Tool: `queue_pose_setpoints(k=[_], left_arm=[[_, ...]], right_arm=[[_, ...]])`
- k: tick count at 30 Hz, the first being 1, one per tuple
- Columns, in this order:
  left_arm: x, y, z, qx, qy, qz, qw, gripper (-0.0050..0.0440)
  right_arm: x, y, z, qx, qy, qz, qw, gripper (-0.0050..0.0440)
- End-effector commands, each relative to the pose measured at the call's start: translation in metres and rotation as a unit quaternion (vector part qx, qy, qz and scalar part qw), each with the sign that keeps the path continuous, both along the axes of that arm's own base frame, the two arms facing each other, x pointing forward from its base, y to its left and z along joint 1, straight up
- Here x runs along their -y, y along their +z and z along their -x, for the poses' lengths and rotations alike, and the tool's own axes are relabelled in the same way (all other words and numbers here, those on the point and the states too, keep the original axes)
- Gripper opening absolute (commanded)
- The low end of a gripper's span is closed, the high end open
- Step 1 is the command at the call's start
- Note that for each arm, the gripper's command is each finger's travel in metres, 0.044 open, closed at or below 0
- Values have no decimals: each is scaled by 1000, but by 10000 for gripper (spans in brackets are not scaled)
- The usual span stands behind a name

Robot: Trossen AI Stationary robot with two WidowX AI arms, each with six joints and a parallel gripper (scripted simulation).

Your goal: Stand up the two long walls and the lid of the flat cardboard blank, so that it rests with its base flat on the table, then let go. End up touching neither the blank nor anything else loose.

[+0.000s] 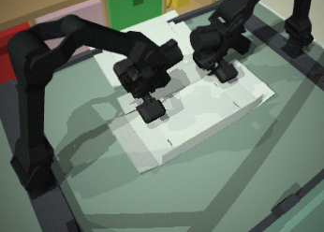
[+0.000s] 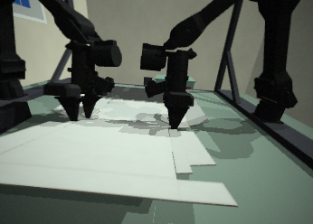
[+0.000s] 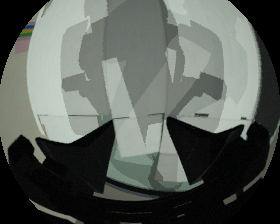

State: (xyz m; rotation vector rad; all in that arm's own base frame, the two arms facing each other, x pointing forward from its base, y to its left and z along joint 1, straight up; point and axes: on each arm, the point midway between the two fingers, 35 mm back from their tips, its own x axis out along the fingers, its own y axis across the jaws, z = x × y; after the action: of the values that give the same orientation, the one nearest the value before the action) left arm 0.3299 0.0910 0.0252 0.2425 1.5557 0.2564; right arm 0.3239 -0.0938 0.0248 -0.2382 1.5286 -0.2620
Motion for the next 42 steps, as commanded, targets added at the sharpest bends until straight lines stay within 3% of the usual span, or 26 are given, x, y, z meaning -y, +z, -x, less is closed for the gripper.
queue_pose_setpoints(k=[1,12,18,42], left_arm=[[17,-6,-3,5,-6,16,1000,291],[23,-6,-3,4,-6,12,1000,291],[29,-7,-3,3,-4,-42,999,291],[65,-4,-3,4,-3,-43,999,291]], right_arm=[[-17,-8,-3,1,7,-17,1000,284],[-23,-8,-3,1,7,-14,1000,284],[-29,-9,-3,3,4,43,999,284],[-65,-6,-3,3,3,45,999,284]])
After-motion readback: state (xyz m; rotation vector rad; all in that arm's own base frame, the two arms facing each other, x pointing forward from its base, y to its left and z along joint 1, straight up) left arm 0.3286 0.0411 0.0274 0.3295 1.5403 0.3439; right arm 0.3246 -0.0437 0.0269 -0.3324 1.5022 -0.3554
